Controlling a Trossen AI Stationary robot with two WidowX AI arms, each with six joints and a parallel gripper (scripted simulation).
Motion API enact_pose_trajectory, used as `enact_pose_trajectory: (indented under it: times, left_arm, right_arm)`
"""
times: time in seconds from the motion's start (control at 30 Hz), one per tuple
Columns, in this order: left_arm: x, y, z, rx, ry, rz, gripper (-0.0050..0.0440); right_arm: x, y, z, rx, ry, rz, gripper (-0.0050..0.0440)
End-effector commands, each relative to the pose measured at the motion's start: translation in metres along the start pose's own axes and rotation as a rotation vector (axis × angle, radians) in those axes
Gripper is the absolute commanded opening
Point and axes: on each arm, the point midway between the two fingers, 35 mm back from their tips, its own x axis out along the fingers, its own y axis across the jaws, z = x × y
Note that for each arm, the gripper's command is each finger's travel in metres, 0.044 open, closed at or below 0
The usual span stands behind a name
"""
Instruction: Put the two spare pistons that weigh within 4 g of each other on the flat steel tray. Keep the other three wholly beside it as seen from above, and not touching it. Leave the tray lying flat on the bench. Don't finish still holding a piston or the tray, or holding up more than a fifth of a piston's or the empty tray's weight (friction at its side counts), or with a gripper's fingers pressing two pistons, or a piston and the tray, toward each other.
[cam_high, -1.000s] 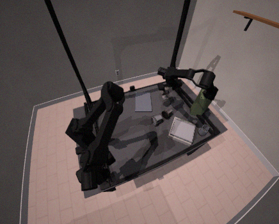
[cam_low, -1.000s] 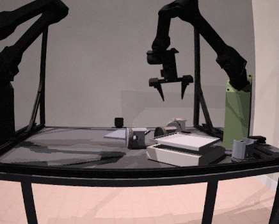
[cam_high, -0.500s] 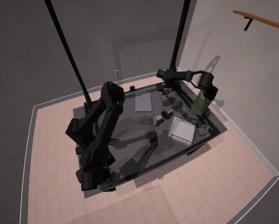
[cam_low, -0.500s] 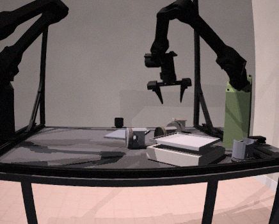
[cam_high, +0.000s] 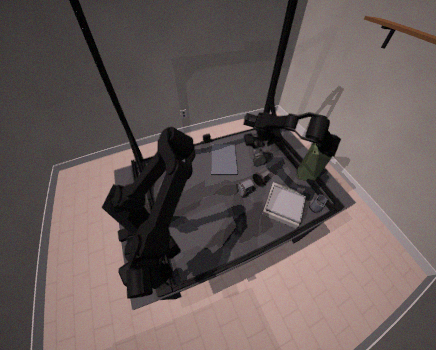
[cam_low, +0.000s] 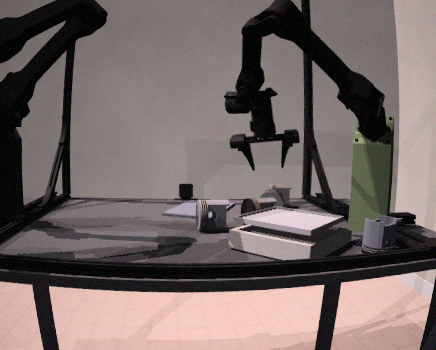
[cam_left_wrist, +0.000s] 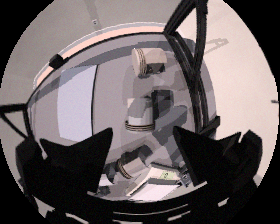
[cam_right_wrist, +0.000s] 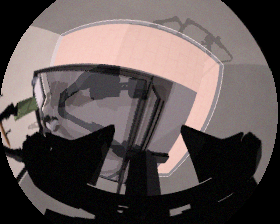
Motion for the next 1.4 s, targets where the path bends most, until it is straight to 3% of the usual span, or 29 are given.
enact_pose_trajectory:
  times: [0.0,1.37]
  left_arm:
    - [0.009,-0.002,-0.002,0.006,0.007,-0.007,0.0378]
    - [0.064,0.001,-0.009,0.003,0.008,-0.009,0.0378]
  right_arm:
    - [0.000,0.001,0.000,-0.001,0.000,0.004,0.0440]
    - [0.000,0.001,0.000,-0.001,0.000,0.004,0.0440]
